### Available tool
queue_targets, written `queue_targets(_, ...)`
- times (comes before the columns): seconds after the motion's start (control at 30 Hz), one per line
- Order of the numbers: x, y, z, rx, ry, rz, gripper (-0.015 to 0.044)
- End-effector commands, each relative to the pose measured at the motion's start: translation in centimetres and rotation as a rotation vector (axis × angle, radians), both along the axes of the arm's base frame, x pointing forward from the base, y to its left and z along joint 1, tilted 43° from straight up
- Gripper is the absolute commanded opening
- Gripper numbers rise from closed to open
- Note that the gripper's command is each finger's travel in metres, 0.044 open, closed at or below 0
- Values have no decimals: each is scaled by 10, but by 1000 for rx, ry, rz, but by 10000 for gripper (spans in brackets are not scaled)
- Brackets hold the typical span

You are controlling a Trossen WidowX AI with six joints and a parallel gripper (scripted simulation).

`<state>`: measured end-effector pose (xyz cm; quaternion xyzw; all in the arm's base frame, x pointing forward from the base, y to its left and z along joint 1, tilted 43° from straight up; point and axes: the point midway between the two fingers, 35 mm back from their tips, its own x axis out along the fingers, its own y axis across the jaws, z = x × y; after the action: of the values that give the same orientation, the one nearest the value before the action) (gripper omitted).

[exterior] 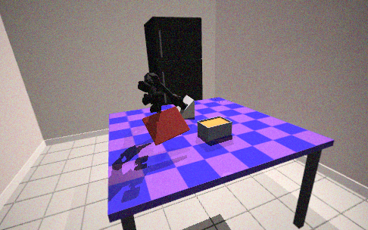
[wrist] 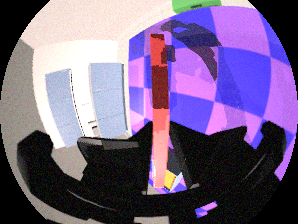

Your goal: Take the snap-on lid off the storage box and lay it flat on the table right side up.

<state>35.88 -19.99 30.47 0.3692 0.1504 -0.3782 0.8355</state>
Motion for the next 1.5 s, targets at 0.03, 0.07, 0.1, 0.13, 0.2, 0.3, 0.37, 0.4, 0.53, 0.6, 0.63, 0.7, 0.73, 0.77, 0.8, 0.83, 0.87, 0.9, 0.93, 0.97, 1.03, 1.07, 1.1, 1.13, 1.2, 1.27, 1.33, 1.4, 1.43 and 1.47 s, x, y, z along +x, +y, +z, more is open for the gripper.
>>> queue_targets(0.03,1,-1,-2,0,-5,11,0)
queue_targets(0.07,1,-1,-2,0,-5,11,0)
queue_targets(0.1,1,-2,-3,0,-5,11,0)
queue_targets(0.13,0,-2,-4,0,-5,11,0)
queue_targets(0.2,0,-3,-5,0,-5,11,0)
queue_targets(0.3,0,-5,-6,0,-5,11,0)
queue_targets(0.37,0,-6,-8,0,-5,11,0)
queue_targets(0.4,0,-7,-8,0,-5,11,0)
queue_targets(0.53,-1,-9,-10,-1,-5,11,0)
queue_targets(0.6,-1,-10,-12,-1,-5,11,0)
queue_targets(0.63,-1,-10,-12,-1,-5,11,0)
queue_targets(0.7,-1,-11,-13,-1,-5,11,0)
queue_targets(0.73,-1,-12,-14,-1,-5,11,0)
queue_targets(0.77,-2,-12,-14,-1,-5,11,0)
queue_targets(0.8,-2,-13,-15,-1,-5,11,0)
queue_targets(0.83,-2,-13,-16,-1,-5,11,0)
queue_targets(0.87,-2,-14,-16,-1,-5,11,0)
queue_targets(0.9,-2,-15,-17,-1,-5,11,0)
queue_targets(0.93,-2,-15,-17,-1,-5,11,0)
queue_targets(0.97,-2,-16,-18,-1,-5,11,0)
queue_targets(1.03,-2,-17,-19,-1,-5,11,0)
queue_targets(1.07,-2,-17,-20,-1,-5,11,0)
queue_targets(1.1,-3,-18,-20,-1,-5,11,0)
queue_targets(1.13,-3,-18,-21,-2,-5,11,0)
queue_targets(1.2,-3,-19,-22,-2,-5,11,0)
queue_targets(1.27,-3,-20,-23,-2,-5,11,0)
queue_targets(1.33,-3,-22,-24,-2,-5,11,0)
queue_targets(1.4,-4,-23,-25,-2,-5,11,0)
queue_targets(1.43,-4,-23,-26,-2,-5,11,0)
queue_targets(1.47,-4,-24,-26,-2,-5,11,0)
